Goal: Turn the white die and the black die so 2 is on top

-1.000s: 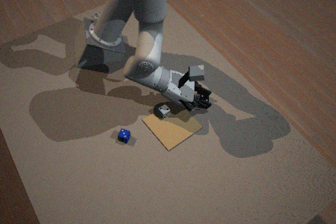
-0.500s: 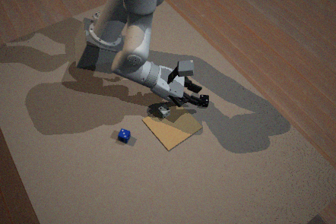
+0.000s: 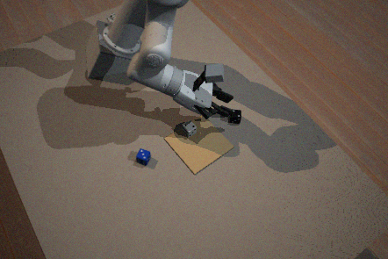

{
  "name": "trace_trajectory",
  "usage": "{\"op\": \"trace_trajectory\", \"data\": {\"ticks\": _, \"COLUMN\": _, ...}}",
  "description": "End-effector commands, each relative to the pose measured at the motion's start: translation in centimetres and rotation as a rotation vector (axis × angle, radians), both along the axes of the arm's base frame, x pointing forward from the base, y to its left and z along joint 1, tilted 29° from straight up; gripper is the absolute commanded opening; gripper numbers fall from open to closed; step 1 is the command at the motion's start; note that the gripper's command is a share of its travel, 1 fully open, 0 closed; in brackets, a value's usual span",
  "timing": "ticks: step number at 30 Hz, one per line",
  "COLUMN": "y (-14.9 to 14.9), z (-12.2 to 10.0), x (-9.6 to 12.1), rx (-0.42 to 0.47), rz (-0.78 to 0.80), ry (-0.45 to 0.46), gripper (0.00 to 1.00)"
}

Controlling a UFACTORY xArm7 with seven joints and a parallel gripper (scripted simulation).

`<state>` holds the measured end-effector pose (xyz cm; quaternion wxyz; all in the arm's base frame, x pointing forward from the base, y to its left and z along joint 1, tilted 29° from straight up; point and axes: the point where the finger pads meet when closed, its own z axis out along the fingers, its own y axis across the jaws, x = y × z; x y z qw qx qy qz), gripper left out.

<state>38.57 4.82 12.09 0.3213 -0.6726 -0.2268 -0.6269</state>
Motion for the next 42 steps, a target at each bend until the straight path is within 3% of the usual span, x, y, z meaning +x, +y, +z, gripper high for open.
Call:
{"op": "trace_trajectory", "data": {"ticks": 1, "y": -0.7, "z": 1.3, "x": -0.3, "rx": -0.002, "rz": -0.002, "ry": 0.0, "gripper": 0.47}}
{"op": "trace_trajectory", "data": {"ticks": 8, "y": -1.6, "z": 3.3, "x": -0.8, "rx": -0.002, "rz": -0.002, "ry": 0.0, "gripper": 0.47}}
{"op": "trace_trajectory", "data": {"ticks": 19, "y": -1.4, "z": 3.7, "x": -0.8, "rx": -0.016, "rz": 0.038, "ry": 0.026, "gripper": 0.47}}
{"op": "trace_trajectory", "data": {"ticks": 30, "y": 0.1, "z": 4.8, "x": -0.5, "rx": -0.193, "rz": 0.257, "ry": 0.265, "gripper": 0.47}}
{"op": "trace_trajectory", "data": {"ticks": 35, "y": 0.3, "z": 5.0, "x": -0.4, "rx": -0.246, "rz": 0.283, "ry": 0.324, "gripper": 0.47}}
{"op": "trace_trajectory", "data": {"ticks": 36, "y": 0.4, "z": 5.2, "x": -0.3, "rx": -0.3, "rz": 0.3, "ry": 0.381, "gripper": 0.47}}
{"op": "trace_trajectory", "data": {"ticks": 42, "y": 0.4, "z": 5.7, "x": 0.1, "rx": -0.415, "rz": 0.308, "ry": 0.493, "gripper": 0.47}}
